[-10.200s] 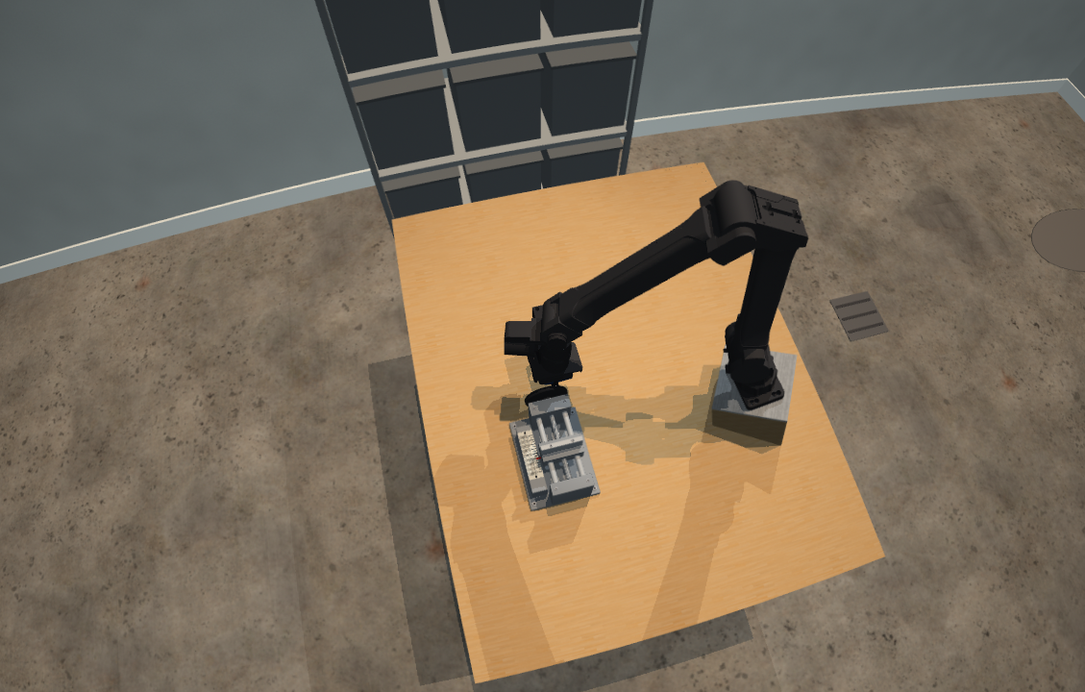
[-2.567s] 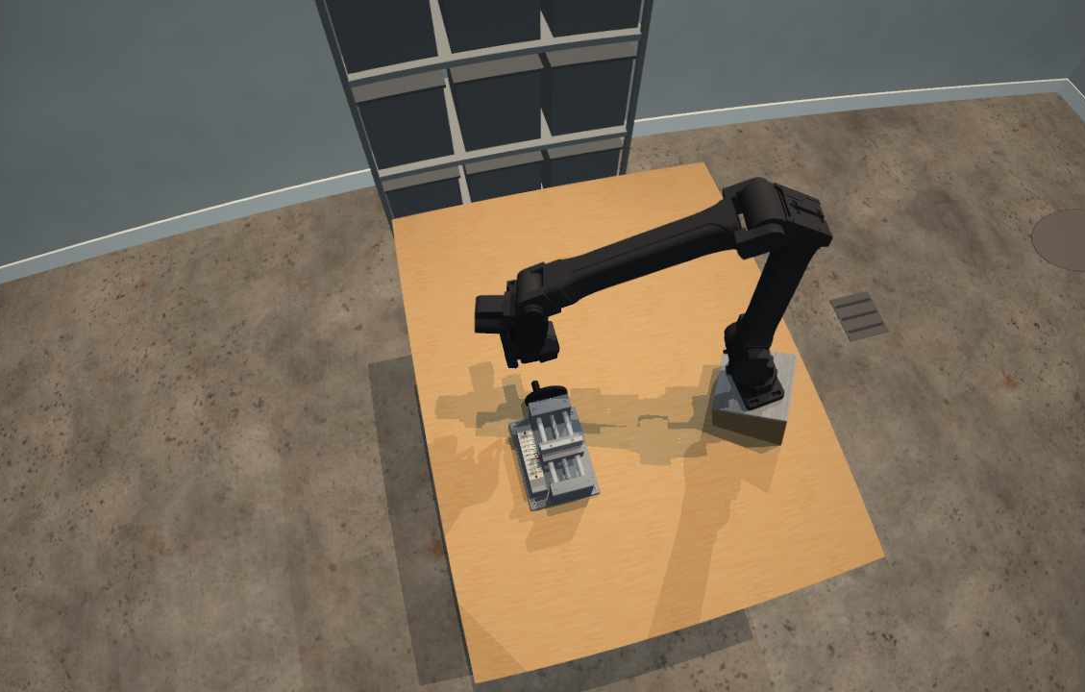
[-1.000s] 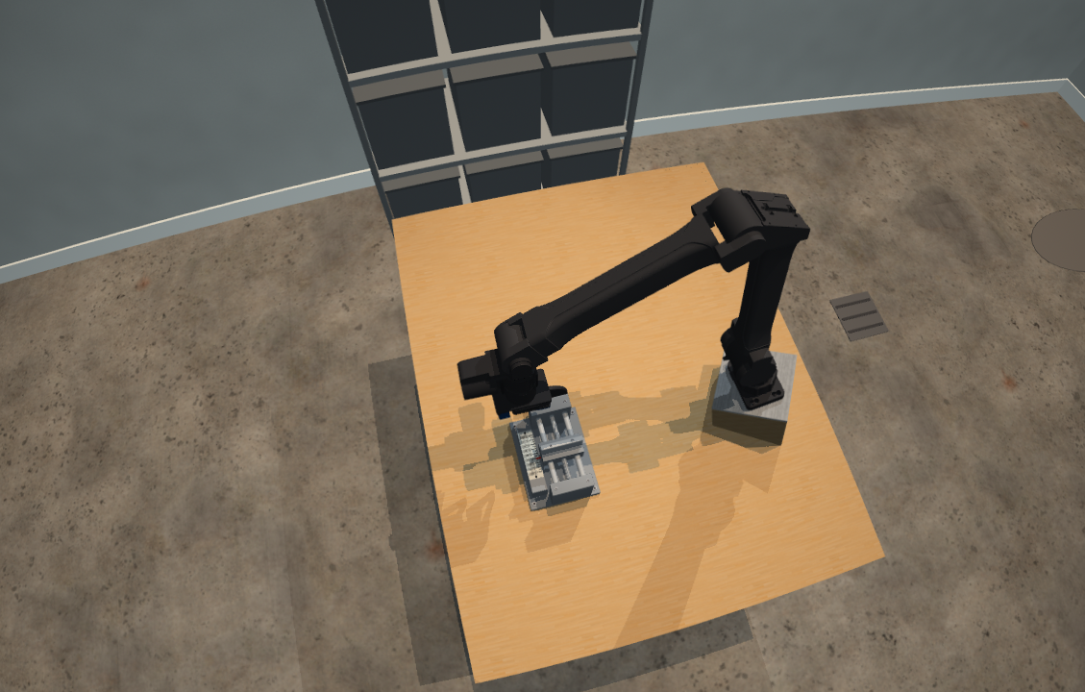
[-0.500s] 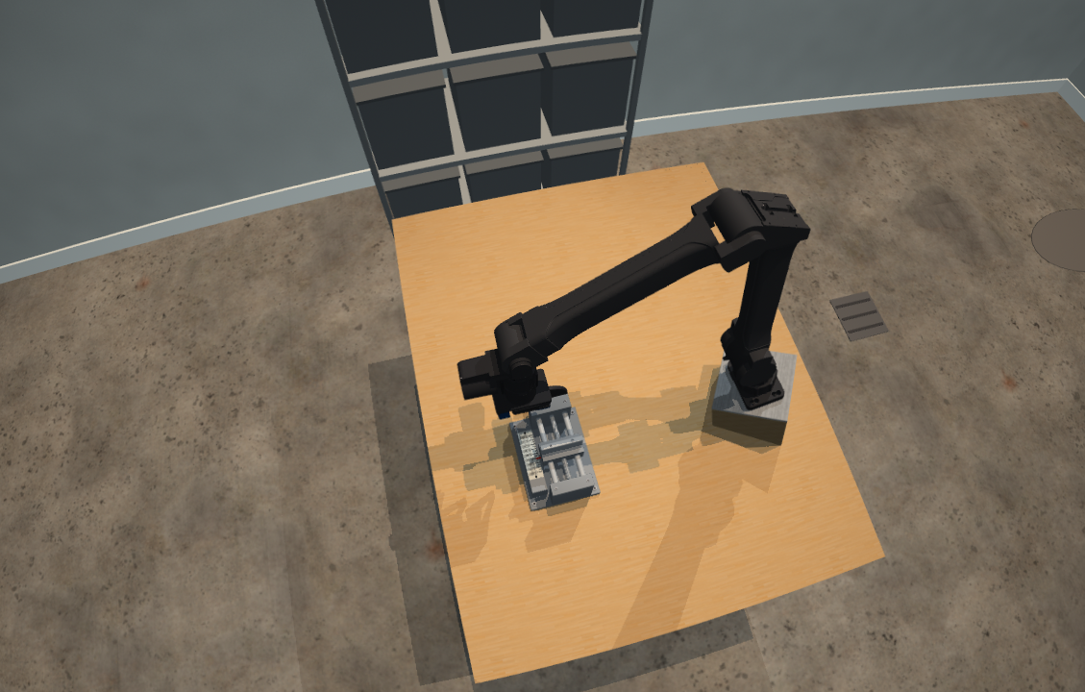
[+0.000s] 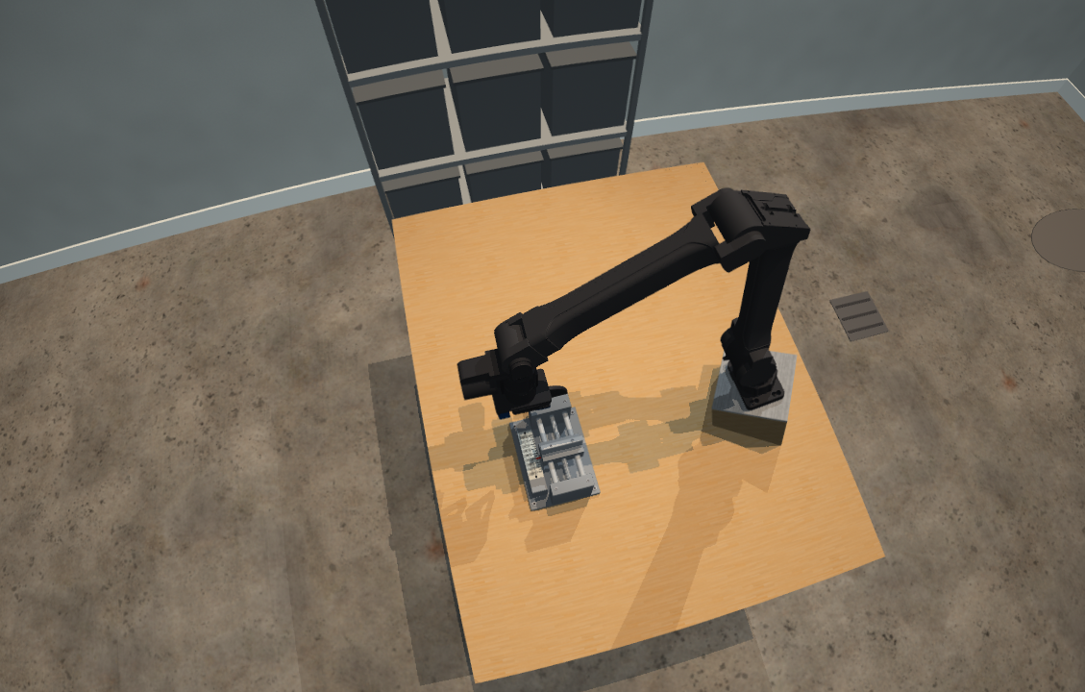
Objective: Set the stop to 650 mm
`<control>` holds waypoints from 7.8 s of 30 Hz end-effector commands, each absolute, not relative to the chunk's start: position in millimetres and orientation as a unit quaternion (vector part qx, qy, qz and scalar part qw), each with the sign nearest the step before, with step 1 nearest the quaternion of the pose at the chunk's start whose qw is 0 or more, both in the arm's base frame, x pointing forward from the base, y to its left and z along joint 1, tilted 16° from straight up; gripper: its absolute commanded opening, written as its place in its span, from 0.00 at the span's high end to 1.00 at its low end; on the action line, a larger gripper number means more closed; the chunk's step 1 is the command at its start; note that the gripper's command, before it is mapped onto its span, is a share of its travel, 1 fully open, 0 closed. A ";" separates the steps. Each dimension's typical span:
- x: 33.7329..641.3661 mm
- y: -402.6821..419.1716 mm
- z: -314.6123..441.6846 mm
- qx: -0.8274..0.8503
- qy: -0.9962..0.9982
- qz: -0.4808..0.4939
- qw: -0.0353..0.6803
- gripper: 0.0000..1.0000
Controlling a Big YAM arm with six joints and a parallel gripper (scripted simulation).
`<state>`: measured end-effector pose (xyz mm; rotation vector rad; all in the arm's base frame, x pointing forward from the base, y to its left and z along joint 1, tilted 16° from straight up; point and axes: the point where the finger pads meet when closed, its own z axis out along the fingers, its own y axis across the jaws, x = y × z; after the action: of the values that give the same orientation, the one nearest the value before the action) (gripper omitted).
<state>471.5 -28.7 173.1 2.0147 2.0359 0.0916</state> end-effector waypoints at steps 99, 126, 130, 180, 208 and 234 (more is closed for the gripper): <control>446.3 -134.1 140.8 0.699 0.697 0.039 0.155 0.47; 450.3 -140.5 69.6 0.699 0.700 0.030 0.141 0.47; 453.9 -142.2 64.0 0.699 0.700 0.031 0.143 0.47; 455.8 -143.0 61.7 0.699 0.700 0.032 0.144 0.47; 460.6 -144.5 66.1 0.700 0.698 0.035 0.149 0.94; 460.6 -144.5 66.1 0.700 0.698 0.035 0.149 0.94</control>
<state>451.6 -134.4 65.3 2.0142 2.0286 0.0913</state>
